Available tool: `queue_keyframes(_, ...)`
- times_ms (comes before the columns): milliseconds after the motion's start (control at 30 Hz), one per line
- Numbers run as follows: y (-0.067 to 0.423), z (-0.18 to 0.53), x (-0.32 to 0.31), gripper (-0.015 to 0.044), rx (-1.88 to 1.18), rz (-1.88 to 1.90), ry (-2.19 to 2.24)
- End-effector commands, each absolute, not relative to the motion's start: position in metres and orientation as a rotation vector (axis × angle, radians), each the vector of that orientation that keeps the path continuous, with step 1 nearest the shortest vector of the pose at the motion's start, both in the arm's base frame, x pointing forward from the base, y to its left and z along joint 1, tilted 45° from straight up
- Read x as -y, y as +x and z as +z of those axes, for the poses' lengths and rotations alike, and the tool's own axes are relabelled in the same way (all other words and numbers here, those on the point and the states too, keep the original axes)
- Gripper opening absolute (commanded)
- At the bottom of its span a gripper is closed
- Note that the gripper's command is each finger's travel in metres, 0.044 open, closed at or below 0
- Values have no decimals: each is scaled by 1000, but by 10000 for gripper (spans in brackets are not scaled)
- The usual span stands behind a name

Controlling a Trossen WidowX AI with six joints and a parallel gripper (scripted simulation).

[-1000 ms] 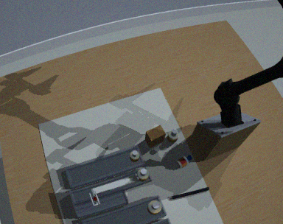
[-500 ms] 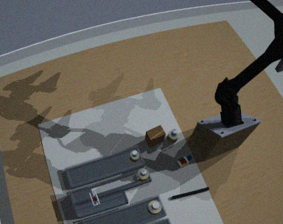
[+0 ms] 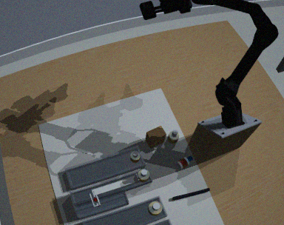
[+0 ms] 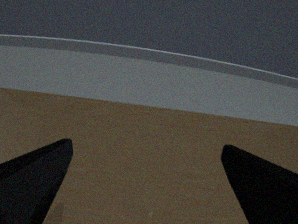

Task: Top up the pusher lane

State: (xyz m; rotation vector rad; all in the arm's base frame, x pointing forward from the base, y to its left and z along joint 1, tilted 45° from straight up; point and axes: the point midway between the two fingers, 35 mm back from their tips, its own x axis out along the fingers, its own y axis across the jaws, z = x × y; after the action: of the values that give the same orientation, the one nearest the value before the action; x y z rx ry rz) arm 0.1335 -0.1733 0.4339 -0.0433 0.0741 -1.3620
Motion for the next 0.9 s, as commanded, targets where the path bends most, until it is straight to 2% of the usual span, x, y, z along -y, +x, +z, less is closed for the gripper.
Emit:
queue_keyframes(0,184,382,167,440,-260,-1239,-116)
queue_keyframes(233,245,281,136,440,-581,-1009,-259)
queue_keyframes(400,260,199,103,440,-824,-833,-382)
queue_keyframes(567,247,124,72,440,-1064,-667,-521)
queue_keyframes(733,204,56,49,440,-1326,-505,-696)
queue_keyframes(867,188,41,46,440,-1399,-466,-750)
